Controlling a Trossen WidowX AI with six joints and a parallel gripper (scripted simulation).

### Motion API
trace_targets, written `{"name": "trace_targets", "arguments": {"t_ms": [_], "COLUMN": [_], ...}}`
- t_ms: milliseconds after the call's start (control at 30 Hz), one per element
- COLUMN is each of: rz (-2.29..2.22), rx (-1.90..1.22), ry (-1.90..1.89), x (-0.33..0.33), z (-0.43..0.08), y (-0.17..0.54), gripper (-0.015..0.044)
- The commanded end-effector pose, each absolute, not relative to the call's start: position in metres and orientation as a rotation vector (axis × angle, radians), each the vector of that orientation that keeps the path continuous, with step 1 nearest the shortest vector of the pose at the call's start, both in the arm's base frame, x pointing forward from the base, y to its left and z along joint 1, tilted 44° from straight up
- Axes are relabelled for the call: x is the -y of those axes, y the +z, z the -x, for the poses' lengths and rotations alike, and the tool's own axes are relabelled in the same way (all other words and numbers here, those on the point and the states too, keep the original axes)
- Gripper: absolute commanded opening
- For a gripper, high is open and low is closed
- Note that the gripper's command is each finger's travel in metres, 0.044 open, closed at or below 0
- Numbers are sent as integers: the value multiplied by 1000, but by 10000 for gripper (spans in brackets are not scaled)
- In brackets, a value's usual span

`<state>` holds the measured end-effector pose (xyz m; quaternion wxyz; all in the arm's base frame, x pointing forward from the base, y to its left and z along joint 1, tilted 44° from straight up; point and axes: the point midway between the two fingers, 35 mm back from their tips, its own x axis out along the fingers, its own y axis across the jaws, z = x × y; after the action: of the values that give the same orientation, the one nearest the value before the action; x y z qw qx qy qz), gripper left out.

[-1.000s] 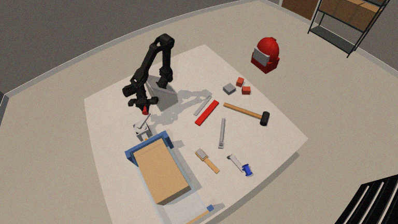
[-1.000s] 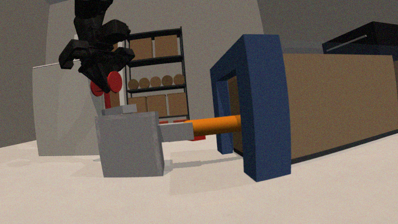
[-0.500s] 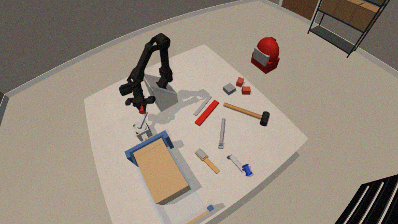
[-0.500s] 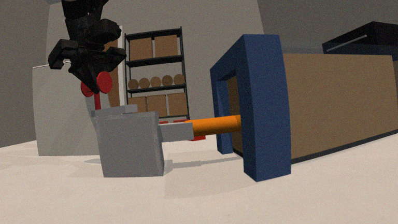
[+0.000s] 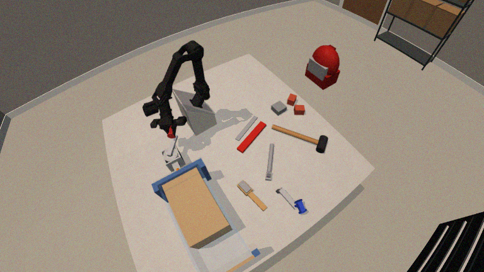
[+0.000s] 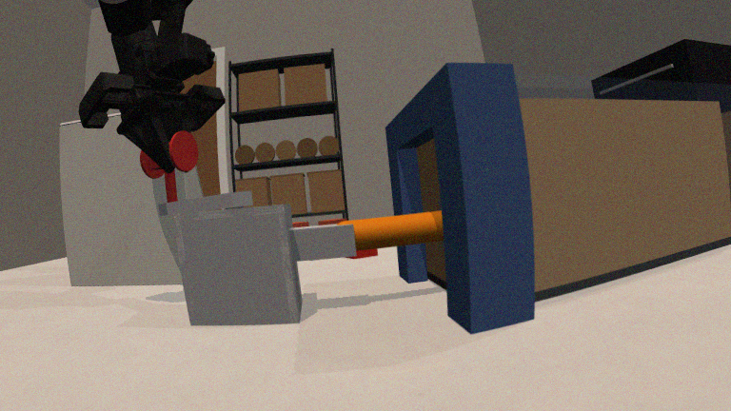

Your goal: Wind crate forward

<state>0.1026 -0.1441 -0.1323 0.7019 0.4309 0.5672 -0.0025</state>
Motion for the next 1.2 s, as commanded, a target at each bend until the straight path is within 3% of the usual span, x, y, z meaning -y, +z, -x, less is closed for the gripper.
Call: {"name": "trace_targets", "arguments": {"t_ms": [0, 433, 967, 1167], "rz": [-958, -958, -960, -962], "rx": [-1263, -1263, -1259, -1261], "ry": [-6, -6, -6, -5], "x": [144, 144, 190, 198], "z": [-103, -103, -104, -90], "y": [-132, -132, -77, -24], "gripper": [105, 440, 440, 440]}}
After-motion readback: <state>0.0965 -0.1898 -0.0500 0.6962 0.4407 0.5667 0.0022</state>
